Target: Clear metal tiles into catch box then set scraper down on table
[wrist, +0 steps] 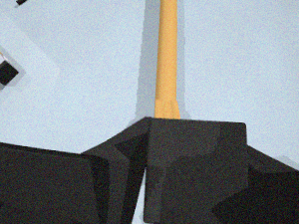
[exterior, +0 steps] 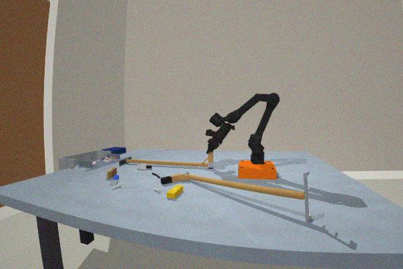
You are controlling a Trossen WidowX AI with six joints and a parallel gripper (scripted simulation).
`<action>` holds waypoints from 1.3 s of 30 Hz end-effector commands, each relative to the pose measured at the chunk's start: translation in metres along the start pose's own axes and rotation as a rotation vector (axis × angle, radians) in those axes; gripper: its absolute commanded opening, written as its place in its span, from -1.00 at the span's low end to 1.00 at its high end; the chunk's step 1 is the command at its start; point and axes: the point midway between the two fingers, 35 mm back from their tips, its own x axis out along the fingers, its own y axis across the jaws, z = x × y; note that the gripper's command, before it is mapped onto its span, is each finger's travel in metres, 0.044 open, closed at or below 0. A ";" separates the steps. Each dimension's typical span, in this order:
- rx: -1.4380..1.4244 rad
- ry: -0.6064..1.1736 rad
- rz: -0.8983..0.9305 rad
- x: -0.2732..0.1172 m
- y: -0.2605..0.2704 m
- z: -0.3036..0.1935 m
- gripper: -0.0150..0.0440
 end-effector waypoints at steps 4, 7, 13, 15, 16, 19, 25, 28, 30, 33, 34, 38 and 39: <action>0.000 -0.017 -0.006 0.002 -0.003 0.014 -0.49; 0.001 -0.017 -0.007 0.004 -0.004 0.018 -0.49; 0.003 -0.018 -0.008 0.009 -0.006 0.026 -0.49; 0.003 -0.018 -0.009 0.010 -0.007 0.028 -0.49; 0.004 -0.019 -0.009 0.011 -0.007 0.030 -0.49; 0.004 -0.019 -0.010 0.013 -0.008 0.034 -0.49; 0.006 -0.020 -0.012 0.018 -0.009 0.042 -0.49; 0.007 -0.021 -0.013 0.021 -0.010 0.045 -0.49; 0.008 -0.021 -0.013 0.023 -0.011 0.048 -0.49; 0.009 -0.021 -0.014 0.026 -0.011 0.052 -0.49; 0.009 -0.021 -0.014 0.027 -0.011 0.053 -0.49; 0.011 -0.022 -0.015 0.031 -0.012 0.058 -0.49; 0.011 -0.022 -0.016 0.032 -0.012 0.059 -0.49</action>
